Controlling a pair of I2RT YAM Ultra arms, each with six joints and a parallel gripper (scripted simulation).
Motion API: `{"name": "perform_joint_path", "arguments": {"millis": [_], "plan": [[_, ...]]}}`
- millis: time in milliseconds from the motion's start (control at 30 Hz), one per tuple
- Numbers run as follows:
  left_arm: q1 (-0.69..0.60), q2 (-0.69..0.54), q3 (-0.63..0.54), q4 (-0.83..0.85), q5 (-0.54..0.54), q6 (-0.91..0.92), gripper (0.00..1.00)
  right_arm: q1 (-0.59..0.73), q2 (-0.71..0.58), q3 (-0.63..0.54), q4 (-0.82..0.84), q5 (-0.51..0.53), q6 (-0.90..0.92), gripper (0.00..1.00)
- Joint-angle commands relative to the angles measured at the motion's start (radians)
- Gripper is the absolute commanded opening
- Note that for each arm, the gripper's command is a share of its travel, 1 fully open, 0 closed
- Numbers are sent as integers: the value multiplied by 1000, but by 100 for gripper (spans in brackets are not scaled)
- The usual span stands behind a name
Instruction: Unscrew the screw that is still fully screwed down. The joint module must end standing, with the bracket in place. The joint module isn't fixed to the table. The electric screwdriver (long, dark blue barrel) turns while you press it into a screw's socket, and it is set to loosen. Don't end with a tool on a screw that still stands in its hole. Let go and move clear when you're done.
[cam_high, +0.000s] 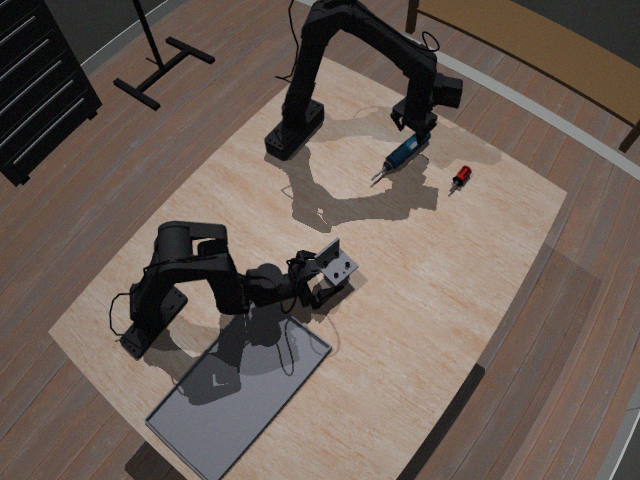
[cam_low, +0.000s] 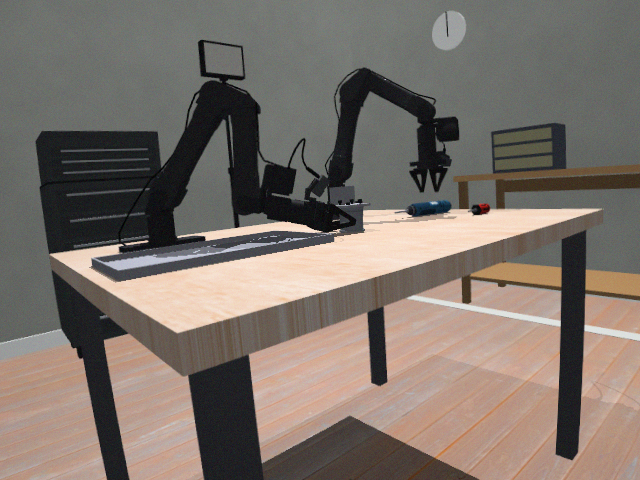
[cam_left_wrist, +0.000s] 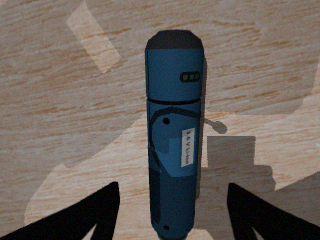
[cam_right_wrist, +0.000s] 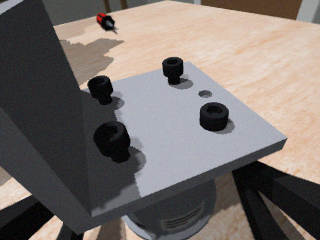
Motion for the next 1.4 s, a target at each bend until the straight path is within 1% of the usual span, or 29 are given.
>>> {"name": "perform_joint_path", "arguments": {"millis": [0, 100, 167, 200, 267, 300, 533, 567, 833, 867, 1367], "plan": [[-1, -9, 6, 3, -9, -1, 65, 11, 16, 37, -28, 15, 10, 86], [-1, -9, 6, 3, -9, -1, 65, 15, 25, 52, -35, 18, 10, 86], [-1, -9, 6, 3, -9, -1, 65, 12, 5, 54, -35, 18, 10, 86], [-1, -9, 6, 3, -9, -1, 65, 5, 8, 34, -23, 9, 4, 86], [-1, -9, 6, 3, -9, -1, 65, 5, 8, 34, -23, 9, 4, 86], [-1, -9, 6, 3, -9, -1, 65, 11, 6, 54, -36, 18, 10, 86], [-1, -9, 6, 3, -9, -1, 65, 14, 6, 56, -41, 20, 11, 86], [-1, -9, 6, 3, -9, -1, 65, 6, 8, 35, -30, 12, 5, 86], [-1, -9, 6, 3, -9, -1, 65, 6, 8, 35, -30, 12, 5, 86], [-1, -9, 6, 3, -9, -1, 65, 6, 8, 35, -30, 12, 5, 74], [-1, -9, 6, 3, -9, -1, 65, 6, 8, 35, -30, 12, 5, 74]]}}
